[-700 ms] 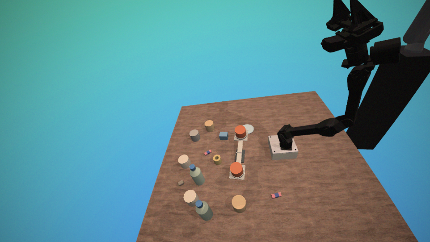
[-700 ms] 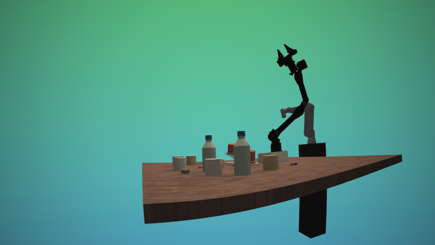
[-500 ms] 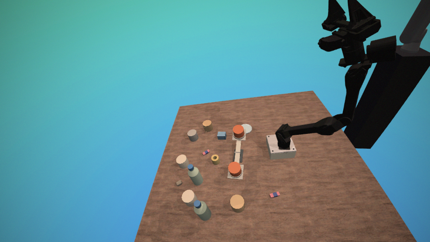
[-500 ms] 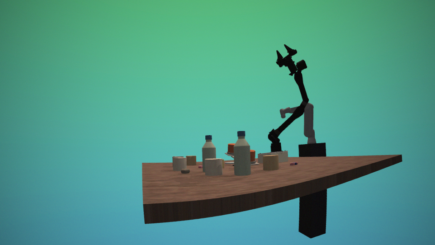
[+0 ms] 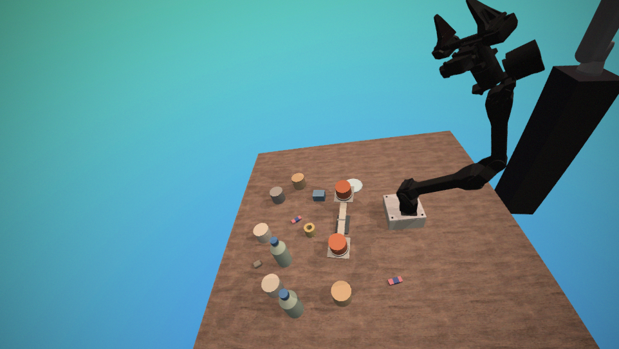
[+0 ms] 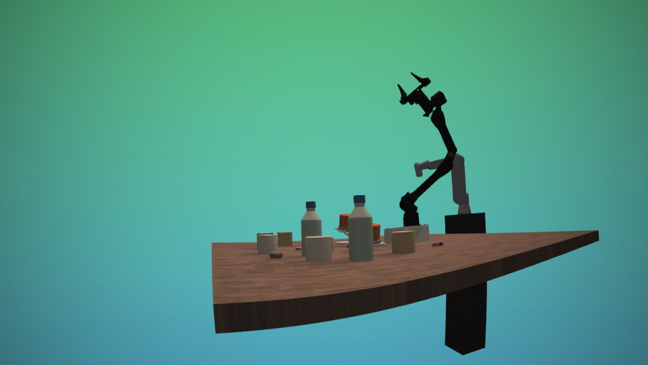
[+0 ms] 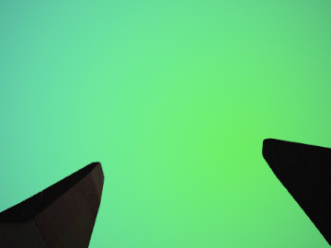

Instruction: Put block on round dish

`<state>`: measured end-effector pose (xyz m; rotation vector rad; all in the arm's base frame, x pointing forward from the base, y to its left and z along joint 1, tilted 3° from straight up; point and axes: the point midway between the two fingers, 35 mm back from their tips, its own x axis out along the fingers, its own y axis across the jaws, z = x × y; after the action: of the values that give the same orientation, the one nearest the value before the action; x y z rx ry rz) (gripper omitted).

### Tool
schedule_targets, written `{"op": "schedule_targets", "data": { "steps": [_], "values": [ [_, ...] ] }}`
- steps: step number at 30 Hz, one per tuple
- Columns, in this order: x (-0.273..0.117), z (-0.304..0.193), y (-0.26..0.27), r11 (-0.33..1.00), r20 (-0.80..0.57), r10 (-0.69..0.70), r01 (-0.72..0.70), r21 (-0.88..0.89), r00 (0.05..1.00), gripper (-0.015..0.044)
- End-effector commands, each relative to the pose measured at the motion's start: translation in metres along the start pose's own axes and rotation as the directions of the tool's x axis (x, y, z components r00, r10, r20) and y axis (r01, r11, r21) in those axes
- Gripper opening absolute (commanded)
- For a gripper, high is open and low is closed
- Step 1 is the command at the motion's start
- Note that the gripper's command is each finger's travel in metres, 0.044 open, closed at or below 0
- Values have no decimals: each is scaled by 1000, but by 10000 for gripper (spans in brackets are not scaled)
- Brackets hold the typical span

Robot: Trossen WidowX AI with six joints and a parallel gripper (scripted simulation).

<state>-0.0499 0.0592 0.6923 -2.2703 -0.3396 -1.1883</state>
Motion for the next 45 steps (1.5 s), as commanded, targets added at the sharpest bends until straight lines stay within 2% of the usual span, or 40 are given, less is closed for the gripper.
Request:
{"op": "schedule_targets", "data": {
  "steps": [1, 10, 19, 32, 45],
  "values": [
    [4, 8, 24, 989, 33, 55, -58, 137, 998, 440],
    [7, 26, 66, 900, 111, 146, -178, 398, 983, 440],
    [7, 53, 105, 729, 208, 229, -309, 610, 951, 440],
    [-2, 104, 156, 371, 375, 330, -485, 792, 866, 440],
    [-26, 166, 197, -48, 556, 402, -590, 806, 728, 440]
  ]
}}
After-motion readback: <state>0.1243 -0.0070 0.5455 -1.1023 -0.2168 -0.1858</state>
